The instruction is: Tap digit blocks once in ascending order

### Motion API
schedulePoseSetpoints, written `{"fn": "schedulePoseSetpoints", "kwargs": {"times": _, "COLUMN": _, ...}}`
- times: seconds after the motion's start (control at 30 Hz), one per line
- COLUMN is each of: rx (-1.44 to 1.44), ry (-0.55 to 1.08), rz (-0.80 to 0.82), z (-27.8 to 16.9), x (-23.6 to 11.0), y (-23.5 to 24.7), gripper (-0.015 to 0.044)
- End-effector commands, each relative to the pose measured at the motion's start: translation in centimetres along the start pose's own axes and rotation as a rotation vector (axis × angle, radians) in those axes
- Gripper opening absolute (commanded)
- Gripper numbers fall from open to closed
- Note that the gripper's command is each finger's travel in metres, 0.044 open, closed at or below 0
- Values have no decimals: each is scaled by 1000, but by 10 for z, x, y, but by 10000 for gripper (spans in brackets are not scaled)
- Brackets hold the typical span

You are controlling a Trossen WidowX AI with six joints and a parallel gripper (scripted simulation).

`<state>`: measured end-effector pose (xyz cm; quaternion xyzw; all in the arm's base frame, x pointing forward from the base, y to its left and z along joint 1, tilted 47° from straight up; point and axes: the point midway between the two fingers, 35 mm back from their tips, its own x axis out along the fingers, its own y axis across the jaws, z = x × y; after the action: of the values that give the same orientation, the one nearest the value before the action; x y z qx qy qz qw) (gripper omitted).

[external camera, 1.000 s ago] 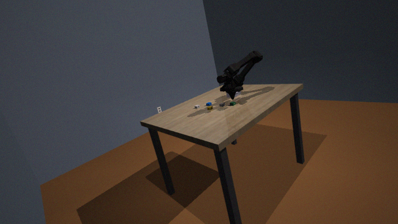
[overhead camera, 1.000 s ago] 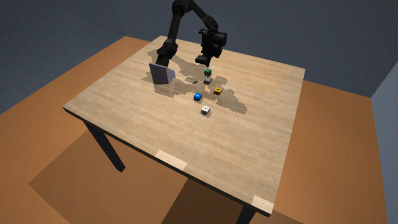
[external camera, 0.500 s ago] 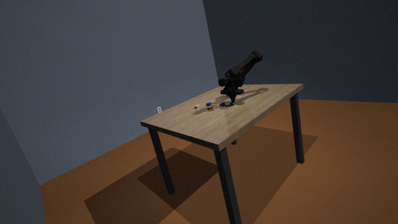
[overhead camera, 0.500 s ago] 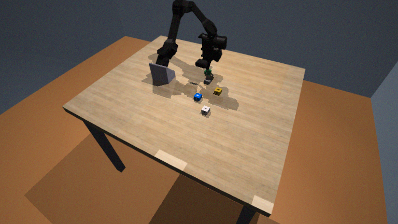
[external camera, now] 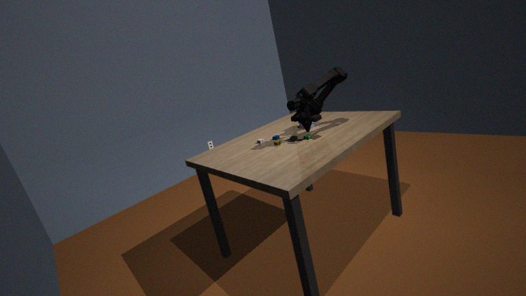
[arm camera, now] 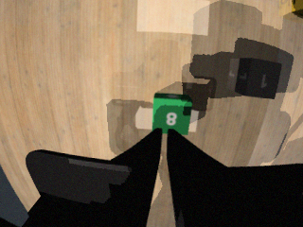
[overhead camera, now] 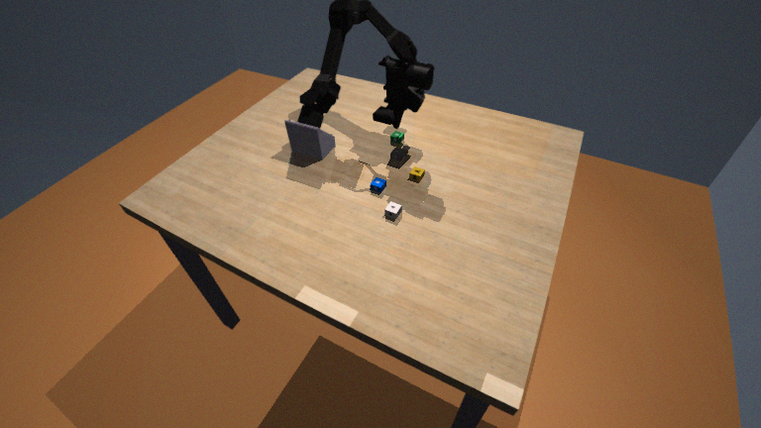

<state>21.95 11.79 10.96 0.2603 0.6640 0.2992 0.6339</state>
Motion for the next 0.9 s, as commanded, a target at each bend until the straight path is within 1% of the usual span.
{"fn": "schedulePoseSetpoints", "kwargs": {"times": 0.0, "rx": -4, "ry": 1, "rz": -3, "z": 1, "x": -13, "y": 0, "gripper": 20}}
{"fn": "schedulePoseSetpoints", "kwargs": {"times": 0.13, "rx": -2, "ry": 2, "rz": -9, "z": 2, "x": -65, "y": -1, "gripper": 20}}
{"fn": "schedulePoseSetpoints", "kwargs": {"times": 0.2, "rx": -2, "ry": 4, "rz": -4, "z": 0, "x": -83, "y": -1, "gripper": 20}}
{"fn": "schedulePoseSetpoints", "kwargs": {"times": 0.4, "rx": -2, "ry": 4, "rz": -3, "z": 0, "x": -85, "y": 0, "gripper": 20}}
{"fn": "schedulePoseSetpoints", "kwargs": {"times": 0.47, "rx": -3, "ry": 3, "rz": -4, "z": 7, "x": -86, "y": -4, "gripper": 20}}
{"fn": "schedulePoseSetpoints", "kwargs": {"times": 0.67, "rx": -5, "ry": 0, "rz": -8, "z": 66, "x": -94, "y": -43, "gripper": 20}}
{"fn": "schedulePoseSetpoints", "kwargs": {"times": 0.87, "rx": -9, "ry": -3, "rz": -10, "z": 119, "x": -91, "y": -101, "gripper": 20}}
